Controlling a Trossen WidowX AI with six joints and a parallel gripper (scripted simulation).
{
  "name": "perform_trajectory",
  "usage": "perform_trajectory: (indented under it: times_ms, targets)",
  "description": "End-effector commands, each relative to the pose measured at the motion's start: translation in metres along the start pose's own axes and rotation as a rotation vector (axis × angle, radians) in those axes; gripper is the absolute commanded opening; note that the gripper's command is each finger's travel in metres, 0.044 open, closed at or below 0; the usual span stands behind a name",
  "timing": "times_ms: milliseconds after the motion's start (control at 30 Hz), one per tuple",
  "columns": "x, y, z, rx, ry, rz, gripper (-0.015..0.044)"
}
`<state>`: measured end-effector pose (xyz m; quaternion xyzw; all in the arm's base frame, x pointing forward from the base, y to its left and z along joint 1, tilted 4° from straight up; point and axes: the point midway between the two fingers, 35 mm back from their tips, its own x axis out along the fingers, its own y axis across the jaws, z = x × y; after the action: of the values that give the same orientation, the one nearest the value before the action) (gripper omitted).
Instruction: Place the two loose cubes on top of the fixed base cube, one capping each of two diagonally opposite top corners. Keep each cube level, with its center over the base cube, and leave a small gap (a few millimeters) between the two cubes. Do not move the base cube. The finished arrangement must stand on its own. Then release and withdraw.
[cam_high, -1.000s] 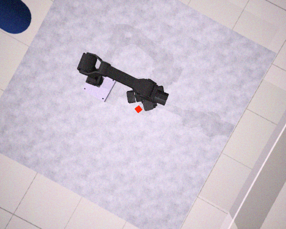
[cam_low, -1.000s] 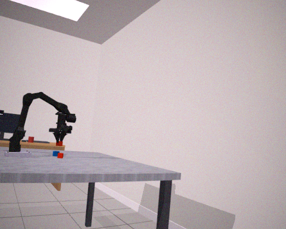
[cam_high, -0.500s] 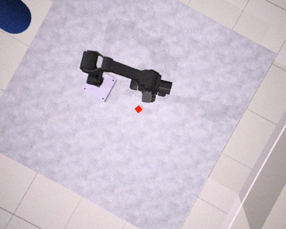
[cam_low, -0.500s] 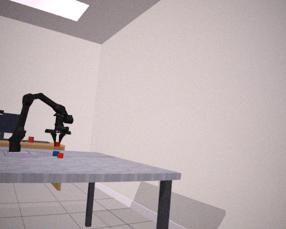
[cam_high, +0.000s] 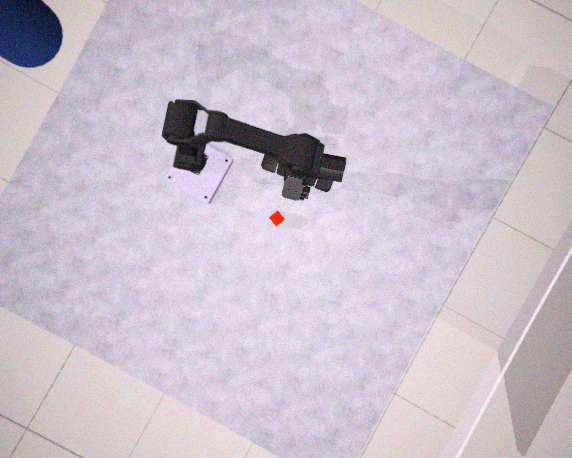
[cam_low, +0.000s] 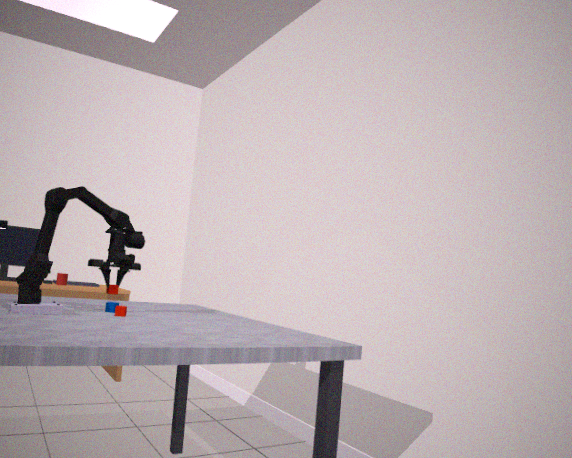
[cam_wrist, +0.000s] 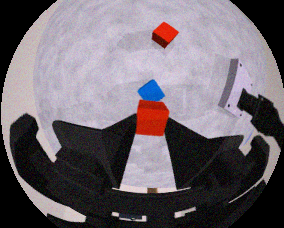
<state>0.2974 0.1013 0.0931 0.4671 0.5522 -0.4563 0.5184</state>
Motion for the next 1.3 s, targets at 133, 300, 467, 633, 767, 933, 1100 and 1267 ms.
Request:
perform_trajectory:
  times_ms: [133, 300, 467, 633, 767, 933, 1100, 1267]
  targets:
    - [0.004, 0.000, -0.001, 0.007, 0.004, -0.003, 0.0105]
    - [0.014, 0.000, -0.001, 0.010, 0.004, -0.003, 0.0105]
    - [0.023, 0.000, 0.000, 0.014, 0.004, -0.004, 0.0105]
    - [0.028, 0.000, 0.000, 0.016, 0.004, -0.004, 0.0105]
    - [0.028, 0.000, 0.000, 0.016, 0.004, -0.004, 0.0105]
    - [0.028, 0.000, 0.000, 0.016, 0.004, -0.004, 0.0105]
    - [0.029, 0.000, 0.000, 0.010, 0.004, -0.004, 0.0105]
    - [0.029, 0.000, 0.000, 0.009, 0.004, -0.004, 0.0105]
